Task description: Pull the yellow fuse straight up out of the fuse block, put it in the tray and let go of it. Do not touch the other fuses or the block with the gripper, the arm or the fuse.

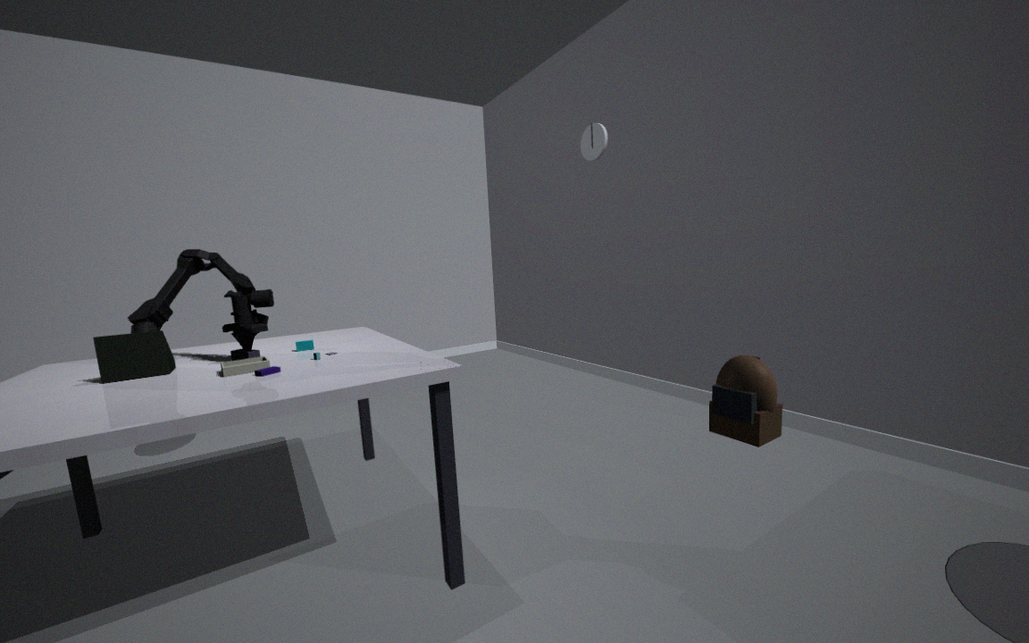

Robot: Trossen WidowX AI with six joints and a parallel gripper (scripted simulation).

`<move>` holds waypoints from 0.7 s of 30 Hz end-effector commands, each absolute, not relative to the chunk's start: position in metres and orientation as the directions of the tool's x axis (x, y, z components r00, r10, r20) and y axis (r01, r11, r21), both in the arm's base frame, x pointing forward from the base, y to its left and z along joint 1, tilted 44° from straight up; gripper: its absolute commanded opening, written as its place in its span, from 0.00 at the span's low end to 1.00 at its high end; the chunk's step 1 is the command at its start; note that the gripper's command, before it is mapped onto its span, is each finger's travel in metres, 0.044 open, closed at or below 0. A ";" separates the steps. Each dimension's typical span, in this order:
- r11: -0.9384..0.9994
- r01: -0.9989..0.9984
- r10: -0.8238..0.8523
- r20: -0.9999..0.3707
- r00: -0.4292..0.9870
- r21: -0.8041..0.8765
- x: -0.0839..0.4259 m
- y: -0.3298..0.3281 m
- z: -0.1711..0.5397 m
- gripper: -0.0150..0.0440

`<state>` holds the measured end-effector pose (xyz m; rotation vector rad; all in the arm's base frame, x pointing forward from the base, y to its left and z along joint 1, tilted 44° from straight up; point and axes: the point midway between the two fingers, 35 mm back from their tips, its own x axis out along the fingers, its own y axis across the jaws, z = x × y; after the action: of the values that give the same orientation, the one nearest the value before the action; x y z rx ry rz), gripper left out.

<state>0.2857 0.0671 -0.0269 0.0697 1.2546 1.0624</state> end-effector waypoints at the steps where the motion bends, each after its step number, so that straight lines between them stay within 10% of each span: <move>1: 0.549 -0.605 0.682 -0.728 -0.075 0.576 0.285 0.071 -0.030 0.37; 21: 0.549 -0.609 0.679 -0.731 -0.075 0.573 0.285 0.070 -0.030 0.25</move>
<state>0.2846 0.0703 -0.0300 0.0702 1.2568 1.0644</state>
